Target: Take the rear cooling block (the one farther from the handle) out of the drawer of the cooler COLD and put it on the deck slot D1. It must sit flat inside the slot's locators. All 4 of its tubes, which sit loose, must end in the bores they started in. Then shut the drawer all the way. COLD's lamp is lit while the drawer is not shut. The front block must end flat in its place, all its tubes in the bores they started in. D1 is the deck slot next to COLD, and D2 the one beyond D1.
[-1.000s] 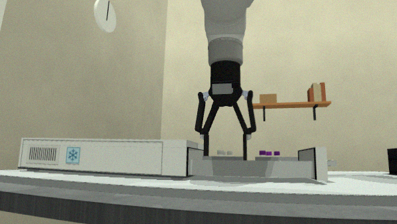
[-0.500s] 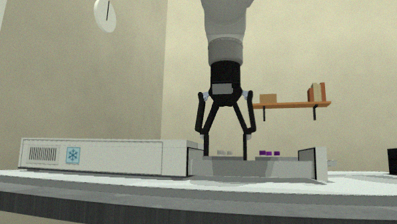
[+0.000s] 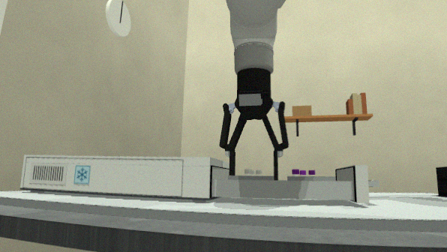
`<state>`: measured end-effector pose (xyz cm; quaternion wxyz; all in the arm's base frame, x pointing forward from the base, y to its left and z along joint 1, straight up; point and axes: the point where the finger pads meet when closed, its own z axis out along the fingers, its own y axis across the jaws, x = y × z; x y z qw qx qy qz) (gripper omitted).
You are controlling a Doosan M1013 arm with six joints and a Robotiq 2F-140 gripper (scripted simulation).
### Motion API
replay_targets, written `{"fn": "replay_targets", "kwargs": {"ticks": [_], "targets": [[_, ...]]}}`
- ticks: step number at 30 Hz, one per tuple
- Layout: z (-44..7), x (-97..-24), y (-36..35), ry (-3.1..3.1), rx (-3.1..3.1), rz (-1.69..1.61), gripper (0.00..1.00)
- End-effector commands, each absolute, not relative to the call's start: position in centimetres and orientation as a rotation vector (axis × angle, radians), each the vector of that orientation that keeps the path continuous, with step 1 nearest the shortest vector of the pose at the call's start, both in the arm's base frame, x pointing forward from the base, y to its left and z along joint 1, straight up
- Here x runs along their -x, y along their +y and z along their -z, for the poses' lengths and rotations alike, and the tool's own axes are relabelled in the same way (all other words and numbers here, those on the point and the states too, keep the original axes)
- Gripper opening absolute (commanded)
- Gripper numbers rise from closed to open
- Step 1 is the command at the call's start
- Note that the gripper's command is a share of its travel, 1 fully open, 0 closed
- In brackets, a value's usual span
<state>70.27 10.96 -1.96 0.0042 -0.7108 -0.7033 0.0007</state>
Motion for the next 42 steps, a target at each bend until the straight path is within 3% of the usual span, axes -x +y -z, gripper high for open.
{"fn": "replay_targets", "kwargs": {"ticks": [1,42], "targets": [[1.7,-70.3,11.0,-2.204,2.228,0.0,0.1],[-0.4,-70.3,11.0,-2.204,2.228,0.0,0.1]]}}
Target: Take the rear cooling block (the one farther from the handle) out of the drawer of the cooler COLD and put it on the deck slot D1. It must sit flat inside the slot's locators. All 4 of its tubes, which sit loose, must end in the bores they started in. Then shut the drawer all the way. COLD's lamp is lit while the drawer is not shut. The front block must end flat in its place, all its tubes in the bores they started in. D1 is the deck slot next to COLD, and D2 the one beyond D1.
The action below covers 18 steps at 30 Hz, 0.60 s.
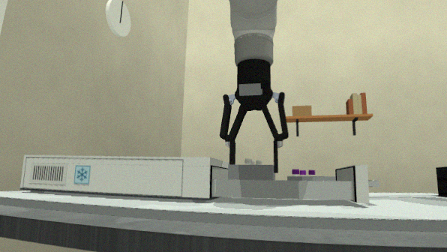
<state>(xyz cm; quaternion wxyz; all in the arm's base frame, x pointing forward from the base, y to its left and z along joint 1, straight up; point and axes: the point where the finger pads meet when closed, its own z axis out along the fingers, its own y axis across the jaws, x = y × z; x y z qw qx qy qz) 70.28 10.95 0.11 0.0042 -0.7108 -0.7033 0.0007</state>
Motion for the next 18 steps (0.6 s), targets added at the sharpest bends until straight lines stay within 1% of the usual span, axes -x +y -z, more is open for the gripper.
{"fn": "replay_targets", "kwargs": {"ticks": [1,18], "targets": [[-0.6,-70.3,11.0,-2.204,2.228,0.0,0.1],[-2.6,-70.4,11.0,-2.204,2.228,0.0,0.1]]}}
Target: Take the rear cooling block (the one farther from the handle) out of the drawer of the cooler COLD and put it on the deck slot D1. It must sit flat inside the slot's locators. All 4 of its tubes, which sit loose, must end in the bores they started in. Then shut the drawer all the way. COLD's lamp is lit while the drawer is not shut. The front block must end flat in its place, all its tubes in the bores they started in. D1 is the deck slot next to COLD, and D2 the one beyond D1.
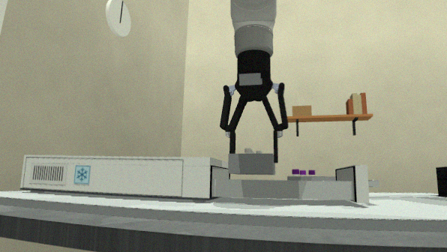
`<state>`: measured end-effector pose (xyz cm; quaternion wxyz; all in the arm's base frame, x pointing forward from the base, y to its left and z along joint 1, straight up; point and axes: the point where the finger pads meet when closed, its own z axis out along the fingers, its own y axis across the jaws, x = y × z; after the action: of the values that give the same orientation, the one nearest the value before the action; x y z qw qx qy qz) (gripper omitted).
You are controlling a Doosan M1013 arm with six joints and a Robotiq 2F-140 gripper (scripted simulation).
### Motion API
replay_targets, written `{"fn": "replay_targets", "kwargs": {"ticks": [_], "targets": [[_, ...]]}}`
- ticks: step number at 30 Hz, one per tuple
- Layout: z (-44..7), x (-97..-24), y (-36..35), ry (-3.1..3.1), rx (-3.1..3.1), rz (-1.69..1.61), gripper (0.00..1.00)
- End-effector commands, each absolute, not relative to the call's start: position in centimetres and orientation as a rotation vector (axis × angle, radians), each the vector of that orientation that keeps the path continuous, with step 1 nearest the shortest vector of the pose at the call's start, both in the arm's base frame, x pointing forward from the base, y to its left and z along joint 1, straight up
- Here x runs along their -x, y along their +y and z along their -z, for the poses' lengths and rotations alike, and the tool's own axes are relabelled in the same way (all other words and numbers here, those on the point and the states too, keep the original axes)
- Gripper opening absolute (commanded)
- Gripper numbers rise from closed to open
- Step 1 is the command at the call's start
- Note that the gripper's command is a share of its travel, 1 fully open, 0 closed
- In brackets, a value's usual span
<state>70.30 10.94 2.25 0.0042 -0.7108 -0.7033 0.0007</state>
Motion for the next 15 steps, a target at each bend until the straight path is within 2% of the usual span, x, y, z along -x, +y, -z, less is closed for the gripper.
{"fn": "replay_targets", "kwargs": {"ticks": [1,15], "targets": [[-2.7,-70.4,11.0,-2.204,2.228,0.0,0.1],[-4.3,-70.4,10.9,-2.204,2.228,0.0,0.1]]}}
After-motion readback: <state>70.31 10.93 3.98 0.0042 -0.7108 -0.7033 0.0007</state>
